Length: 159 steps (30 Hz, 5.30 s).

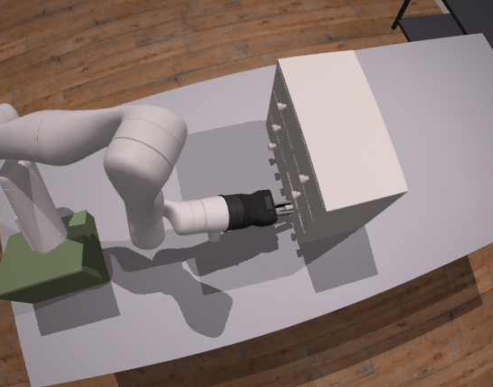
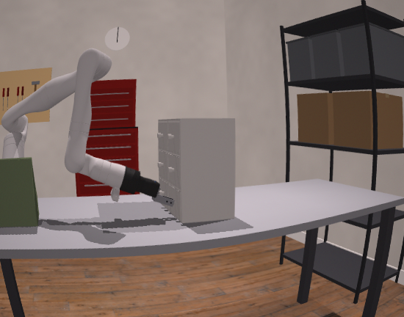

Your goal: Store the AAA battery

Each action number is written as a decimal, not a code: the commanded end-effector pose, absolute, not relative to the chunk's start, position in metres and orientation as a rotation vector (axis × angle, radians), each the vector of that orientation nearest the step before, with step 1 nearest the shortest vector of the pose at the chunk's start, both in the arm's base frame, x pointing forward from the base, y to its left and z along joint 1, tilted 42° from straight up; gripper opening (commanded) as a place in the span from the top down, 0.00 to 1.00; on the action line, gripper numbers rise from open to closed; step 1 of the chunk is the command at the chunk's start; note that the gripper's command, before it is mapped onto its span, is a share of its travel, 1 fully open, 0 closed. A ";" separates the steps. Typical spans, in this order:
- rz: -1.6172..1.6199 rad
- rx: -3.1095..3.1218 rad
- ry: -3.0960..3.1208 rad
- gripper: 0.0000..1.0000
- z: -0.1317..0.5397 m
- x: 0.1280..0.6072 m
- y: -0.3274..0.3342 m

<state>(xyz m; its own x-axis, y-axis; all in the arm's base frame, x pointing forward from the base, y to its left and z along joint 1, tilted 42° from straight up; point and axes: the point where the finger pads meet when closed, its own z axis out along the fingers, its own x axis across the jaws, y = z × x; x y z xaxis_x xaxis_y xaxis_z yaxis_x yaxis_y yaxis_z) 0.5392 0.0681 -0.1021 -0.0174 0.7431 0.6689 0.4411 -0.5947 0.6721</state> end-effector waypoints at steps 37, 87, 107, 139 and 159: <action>1.651 1.994 1.247 0.33 -0.101 0.540 0.068; 1.651 1.994 1.247 0.33 -0.073 0.473 0.041; 1.651 1.994 1.247 0.33 -0.039 0.448 0.009; 1.612 2.062 1.377 0.33 -0.031 0.443 0.002; 1.518 2.181 1.621 0.33 -0.017 0.432 -0.011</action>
<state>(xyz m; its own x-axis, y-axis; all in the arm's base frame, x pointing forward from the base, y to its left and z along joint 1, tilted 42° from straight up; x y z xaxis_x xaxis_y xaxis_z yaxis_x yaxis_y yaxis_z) 0.4243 -0.0014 -0.0260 -0.0033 0.7289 0.6846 0.7164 -0.4759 0.5101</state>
